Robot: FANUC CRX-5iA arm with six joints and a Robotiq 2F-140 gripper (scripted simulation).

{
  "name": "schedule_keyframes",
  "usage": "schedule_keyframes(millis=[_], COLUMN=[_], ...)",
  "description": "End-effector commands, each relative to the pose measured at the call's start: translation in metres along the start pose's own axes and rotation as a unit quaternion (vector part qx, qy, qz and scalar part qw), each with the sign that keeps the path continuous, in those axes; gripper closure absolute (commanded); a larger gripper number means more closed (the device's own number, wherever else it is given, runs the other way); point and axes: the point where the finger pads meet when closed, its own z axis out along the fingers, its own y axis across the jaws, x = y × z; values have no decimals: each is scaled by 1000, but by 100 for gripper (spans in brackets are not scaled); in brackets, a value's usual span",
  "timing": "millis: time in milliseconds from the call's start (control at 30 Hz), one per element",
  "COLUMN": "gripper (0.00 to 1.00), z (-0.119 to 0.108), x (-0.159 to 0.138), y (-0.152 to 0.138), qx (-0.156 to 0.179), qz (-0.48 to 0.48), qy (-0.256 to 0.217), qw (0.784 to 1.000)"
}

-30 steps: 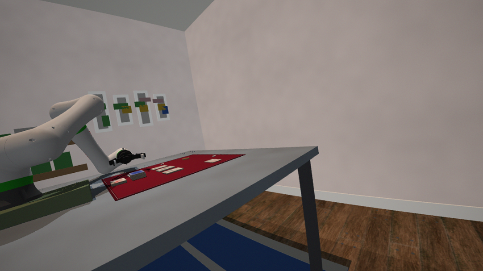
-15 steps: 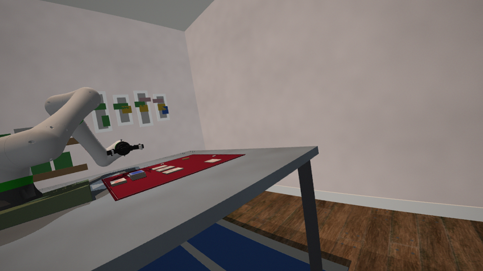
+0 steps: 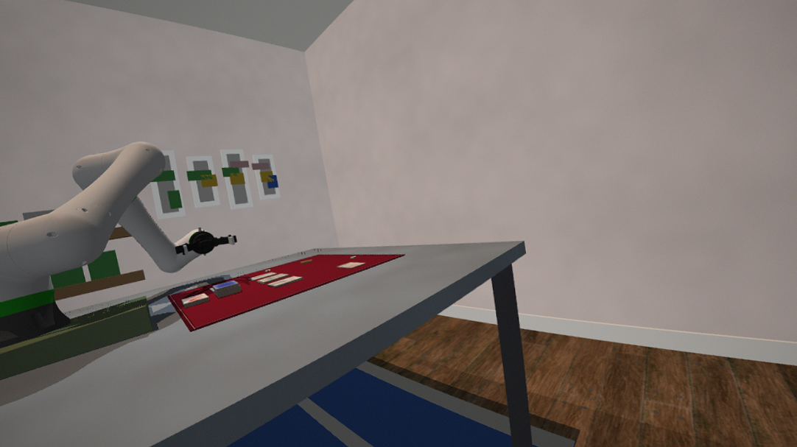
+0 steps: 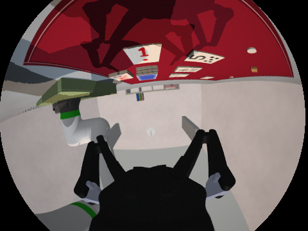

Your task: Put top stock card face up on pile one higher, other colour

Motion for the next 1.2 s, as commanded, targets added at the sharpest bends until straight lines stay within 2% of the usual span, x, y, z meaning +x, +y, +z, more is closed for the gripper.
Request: schedule_keyframes(millis=[0, 133, 267, 433, 600, 667, 700, 933, 1167], gripper=[0, 0, 0, 0, 0, 0, 0, 0, 0], z=[0, 0, 0, 0, 0, 0, 0, 0, 0], x=[0, 0, 0, 0, 0, 0, 0, 0, 0], y=[0, 0, 0, 0, 0, 0, 0, 0, 0], qx=[0, 0, 0, 0, 0, 0, 0, 0, 0], qz=[0, 0, 0, 0, 0, 0, 0, 0, 0], qy=[4, 12, 40, 100, 184, 184, 203, 348, 497], qw=[1000, 1000, 999, 995, 983, 983, 979, 937, 868])
